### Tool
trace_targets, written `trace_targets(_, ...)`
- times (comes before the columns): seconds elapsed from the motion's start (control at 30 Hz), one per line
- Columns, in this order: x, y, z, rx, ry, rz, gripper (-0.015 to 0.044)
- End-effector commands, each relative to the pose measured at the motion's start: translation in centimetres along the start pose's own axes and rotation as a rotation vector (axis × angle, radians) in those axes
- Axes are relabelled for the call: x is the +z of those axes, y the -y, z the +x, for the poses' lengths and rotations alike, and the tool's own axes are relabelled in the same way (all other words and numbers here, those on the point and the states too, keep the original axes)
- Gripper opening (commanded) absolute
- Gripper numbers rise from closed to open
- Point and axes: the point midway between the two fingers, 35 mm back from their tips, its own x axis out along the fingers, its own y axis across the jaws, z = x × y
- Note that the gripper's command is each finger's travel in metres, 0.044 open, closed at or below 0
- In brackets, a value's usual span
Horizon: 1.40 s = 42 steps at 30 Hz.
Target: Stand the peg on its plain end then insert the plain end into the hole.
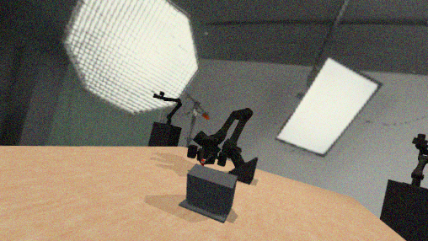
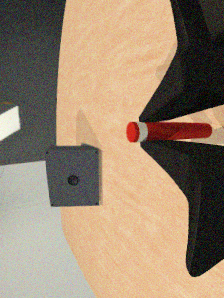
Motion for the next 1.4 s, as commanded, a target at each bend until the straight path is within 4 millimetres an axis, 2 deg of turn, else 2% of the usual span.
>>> trace_targets(0.0,-0.16,-0.21,-0.26,0.005,0.043,-0.004,0.0049)
trace_targets(0.37,-0.6,-0.26,-0.87,0.006,0.138,-0.005,0.0049)
trace_targets(1.37,-1.15,-0.26,-1.07,0.006,0.11,0.016,0.0049)
